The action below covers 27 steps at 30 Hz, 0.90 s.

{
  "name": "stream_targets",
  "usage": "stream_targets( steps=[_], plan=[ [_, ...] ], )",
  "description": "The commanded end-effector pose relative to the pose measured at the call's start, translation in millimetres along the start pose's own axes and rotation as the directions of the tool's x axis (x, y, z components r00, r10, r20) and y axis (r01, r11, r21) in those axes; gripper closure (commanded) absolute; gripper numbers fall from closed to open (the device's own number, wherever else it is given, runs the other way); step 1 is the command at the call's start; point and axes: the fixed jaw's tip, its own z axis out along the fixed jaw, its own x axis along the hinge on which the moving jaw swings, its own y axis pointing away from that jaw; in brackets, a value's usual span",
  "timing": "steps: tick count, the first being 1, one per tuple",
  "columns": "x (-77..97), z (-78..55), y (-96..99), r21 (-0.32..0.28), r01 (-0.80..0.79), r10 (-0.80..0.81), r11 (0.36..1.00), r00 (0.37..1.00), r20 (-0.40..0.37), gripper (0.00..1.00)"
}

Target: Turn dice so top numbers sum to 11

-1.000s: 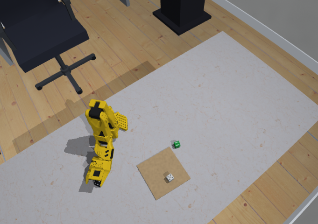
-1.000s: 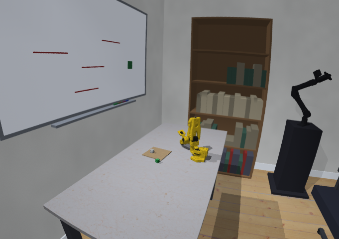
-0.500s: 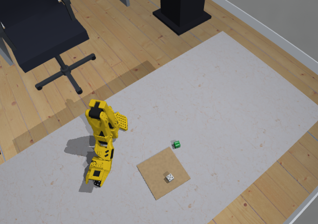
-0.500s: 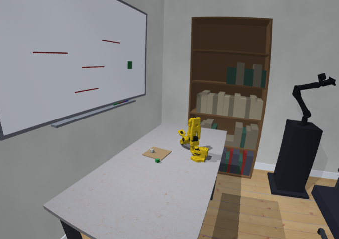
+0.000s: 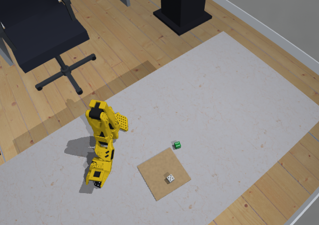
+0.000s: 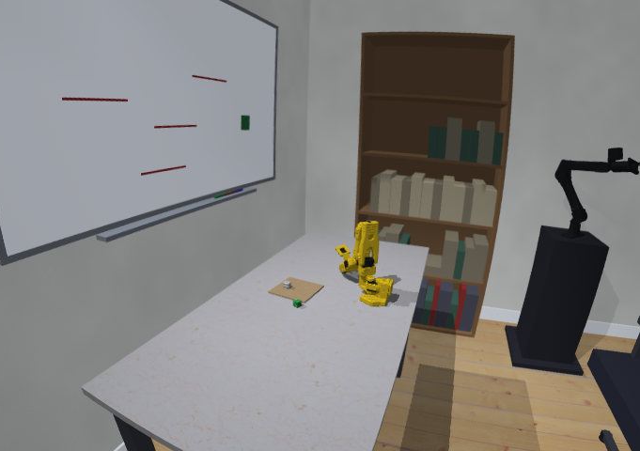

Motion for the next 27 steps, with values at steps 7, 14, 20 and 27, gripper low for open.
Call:
stream_targets(
  steps=[7, 14, 20, 27],
  plan=[
    [5.4, -27.1, -3.0, -0.158, 0.175, -0.196, 0.972, 0.973, -0.126, 0.72],
    [12.5, -23.4, -1.6, -0.158, 0.175, -0.196, 0.972, 0.973, -0.126, 0.72],
    [18.0, -20.8, -0.5, -0.178, 0.221, -0.250, 0.959, 0.955, -0.160, 0.72],
    [19.7, -20.0, -0.1, -0.187, 0.240, -0.273, 0.952, 0.947, -0.172, 0.72]
  ],
)
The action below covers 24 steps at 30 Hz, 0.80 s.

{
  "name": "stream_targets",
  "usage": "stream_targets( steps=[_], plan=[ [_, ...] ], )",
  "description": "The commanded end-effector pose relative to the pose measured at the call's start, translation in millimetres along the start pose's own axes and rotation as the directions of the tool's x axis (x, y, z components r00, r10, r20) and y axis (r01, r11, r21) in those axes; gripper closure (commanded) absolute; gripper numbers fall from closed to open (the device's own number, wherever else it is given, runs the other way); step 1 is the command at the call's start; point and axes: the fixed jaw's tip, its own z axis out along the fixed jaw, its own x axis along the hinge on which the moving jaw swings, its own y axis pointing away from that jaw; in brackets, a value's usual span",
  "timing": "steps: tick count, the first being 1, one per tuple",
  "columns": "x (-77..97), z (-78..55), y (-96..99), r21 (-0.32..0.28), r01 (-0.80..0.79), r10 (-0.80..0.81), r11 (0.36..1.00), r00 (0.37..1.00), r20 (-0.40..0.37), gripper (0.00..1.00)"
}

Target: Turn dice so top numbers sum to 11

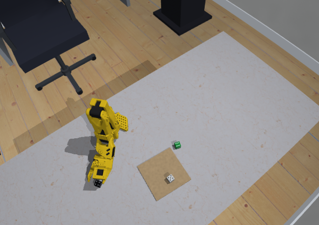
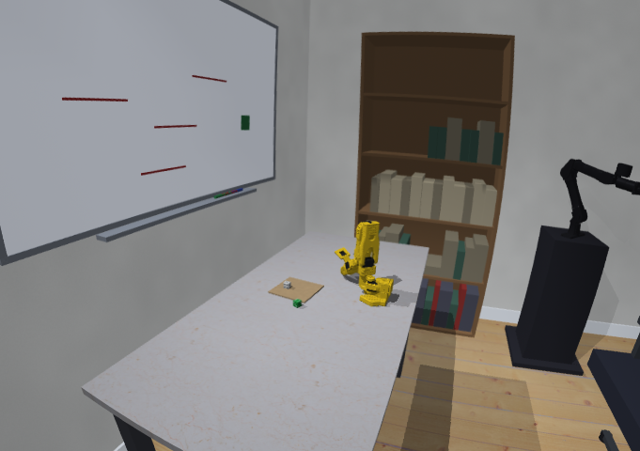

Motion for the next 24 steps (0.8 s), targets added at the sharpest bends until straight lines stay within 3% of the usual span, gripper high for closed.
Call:
stream_targets(
  steps=[1, 10, 24],
  plan=[
    [6.6, -12.0, -2.1, -0.163, 0.176, -0.197, 0.971, 0.973, -0.120, 0.72],
    [6.5, -11.7, -2.2, -0.165, 0.187, -0.208, 0.968, 0.970, -0.121, 0.73],
    [5.0, -8.8, -3.6, -0.213, 0.371, -0.405, 0.904, 0.903, -0.145, 0.79]
  ],
)
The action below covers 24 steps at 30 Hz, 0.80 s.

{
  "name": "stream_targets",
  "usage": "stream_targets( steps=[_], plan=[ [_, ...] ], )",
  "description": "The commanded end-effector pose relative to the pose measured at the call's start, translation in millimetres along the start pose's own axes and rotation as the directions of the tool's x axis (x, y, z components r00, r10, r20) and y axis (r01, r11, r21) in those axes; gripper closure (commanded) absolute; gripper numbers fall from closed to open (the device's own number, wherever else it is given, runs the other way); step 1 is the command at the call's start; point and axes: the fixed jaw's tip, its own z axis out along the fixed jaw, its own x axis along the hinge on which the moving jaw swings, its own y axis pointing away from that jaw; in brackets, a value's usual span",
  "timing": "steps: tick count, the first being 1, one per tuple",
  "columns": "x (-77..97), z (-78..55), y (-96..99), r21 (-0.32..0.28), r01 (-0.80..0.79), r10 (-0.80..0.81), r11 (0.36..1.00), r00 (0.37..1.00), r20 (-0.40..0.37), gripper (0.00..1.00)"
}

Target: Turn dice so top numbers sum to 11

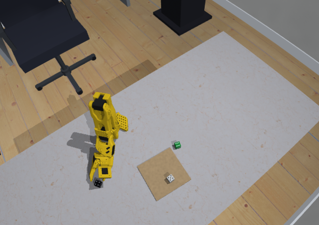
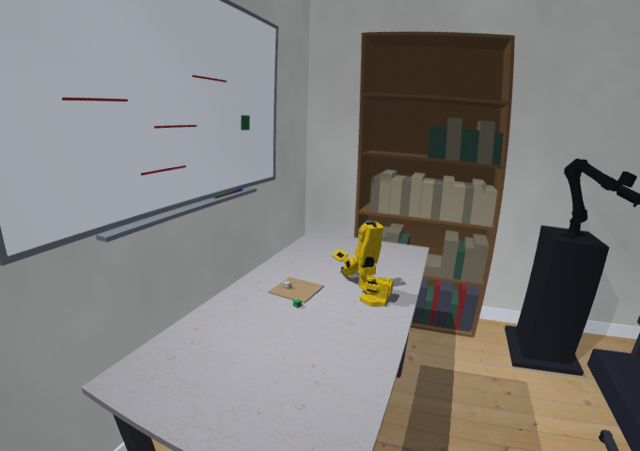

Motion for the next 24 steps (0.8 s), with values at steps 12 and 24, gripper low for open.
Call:
stream_targets(
  steps=[12, 24],
  plan=[
    [-0.6, 2.7, -5.7, -0.232, 0.249, -0.285, 0.940, 0.949, -0.133, 0.87],
    [-1.2, 4.4, -6.7, -0.309, 0.348, -0.410, 0.885, 0.898, -0.162, 0.91]
  ],
)
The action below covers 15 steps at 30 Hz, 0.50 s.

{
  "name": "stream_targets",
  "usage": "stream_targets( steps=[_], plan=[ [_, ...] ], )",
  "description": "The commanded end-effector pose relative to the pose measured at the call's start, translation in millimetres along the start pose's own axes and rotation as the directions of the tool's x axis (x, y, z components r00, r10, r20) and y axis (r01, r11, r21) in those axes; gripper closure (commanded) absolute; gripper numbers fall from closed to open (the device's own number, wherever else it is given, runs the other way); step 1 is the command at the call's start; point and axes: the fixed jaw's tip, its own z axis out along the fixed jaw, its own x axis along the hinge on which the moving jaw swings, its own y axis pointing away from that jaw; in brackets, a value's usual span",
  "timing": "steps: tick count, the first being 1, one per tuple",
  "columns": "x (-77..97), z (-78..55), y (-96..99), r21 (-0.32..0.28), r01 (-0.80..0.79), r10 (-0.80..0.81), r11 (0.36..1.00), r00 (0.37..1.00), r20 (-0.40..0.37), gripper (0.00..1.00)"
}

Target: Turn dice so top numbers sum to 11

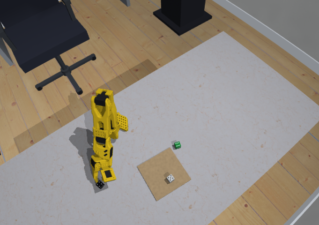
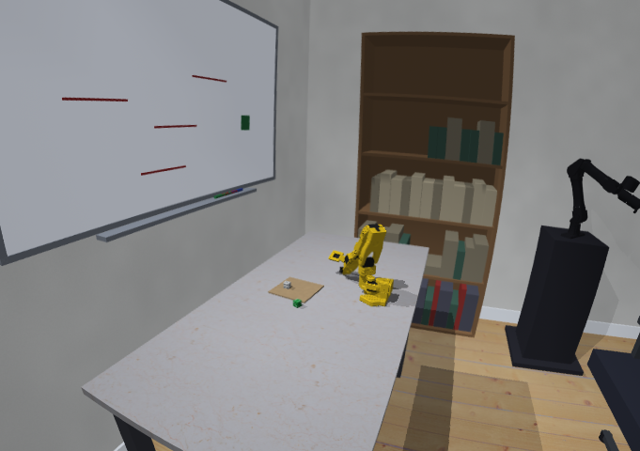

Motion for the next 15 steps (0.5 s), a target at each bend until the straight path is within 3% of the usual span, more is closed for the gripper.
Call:
stream_targets(
  steps=[1, 9, 15],
  plan=[
    [0.4, 3.1, -5.7, -0.214, 0.136, -0.159, 0.967, 0.983, -0.093, 0.91],
    [0.4, 3.1, -5.7, -0.270, 0.194, -0.233, 0.943, 0.966, -0.117, 0.91],
    [0.4, 3.1, -5.7, -0.318, 0.233, -0.286, 0.919, 0.949, -0.133, 0.97]
  ],
)
